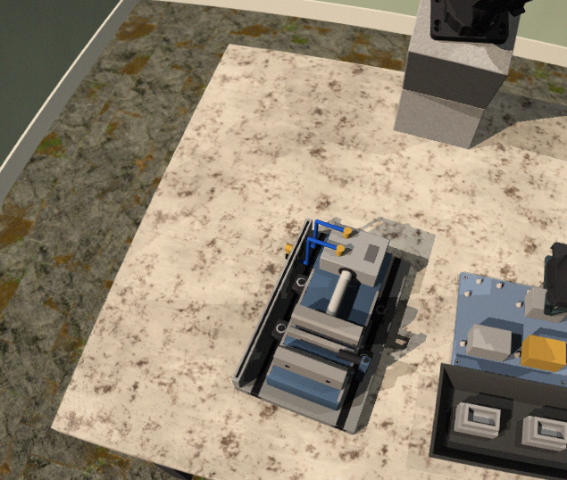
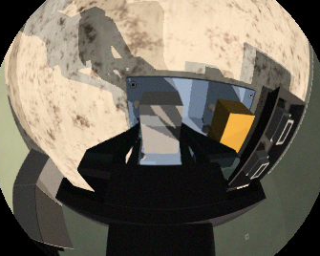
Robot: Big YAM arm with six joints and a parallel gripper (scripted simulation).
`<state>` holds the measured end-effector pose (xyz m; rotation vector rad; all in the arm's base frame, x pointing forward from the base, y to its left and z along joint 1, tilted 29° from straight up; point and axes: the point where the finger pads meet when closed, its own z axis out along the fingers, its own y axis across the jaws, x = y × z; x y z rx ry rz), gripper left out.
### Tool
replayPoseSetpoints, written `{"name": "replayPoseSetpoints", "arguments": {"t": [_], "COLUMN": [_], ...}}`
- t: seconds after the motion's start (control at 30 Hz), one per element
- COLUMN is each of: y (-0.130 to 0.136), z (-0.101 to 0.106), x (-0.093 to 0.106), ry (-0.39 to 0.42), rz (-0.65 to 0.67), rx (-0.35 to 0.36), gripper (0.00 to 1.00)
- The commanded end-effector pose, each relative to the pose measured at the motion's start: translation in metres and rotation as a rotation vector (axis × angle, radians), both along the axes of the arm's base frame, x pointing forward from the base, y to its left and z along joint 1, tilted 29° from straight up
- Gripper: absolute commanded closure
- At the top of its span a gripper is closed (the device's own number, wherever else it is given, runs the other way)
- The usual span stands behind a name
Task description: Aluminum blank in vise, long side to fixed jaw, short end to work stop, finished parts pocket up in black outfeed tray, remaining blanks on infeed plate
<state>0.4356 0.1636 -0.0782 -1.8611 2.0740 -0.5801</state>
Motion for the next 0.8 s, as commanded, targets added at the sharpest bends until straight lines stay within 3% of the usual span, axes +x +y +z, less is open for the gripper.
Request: {"name": "replayPoseSetpoints", "arguments": {"t": [0.0,0.77], "y": [0.004,0.009], "z": [0.012,0.033], "x": [0.004,-0.015], "ry": [-0.018,-0.011], "rz": [0.010,0.008], "rx": [0.007,0.008], "gripper": [1.00,1.00]}}
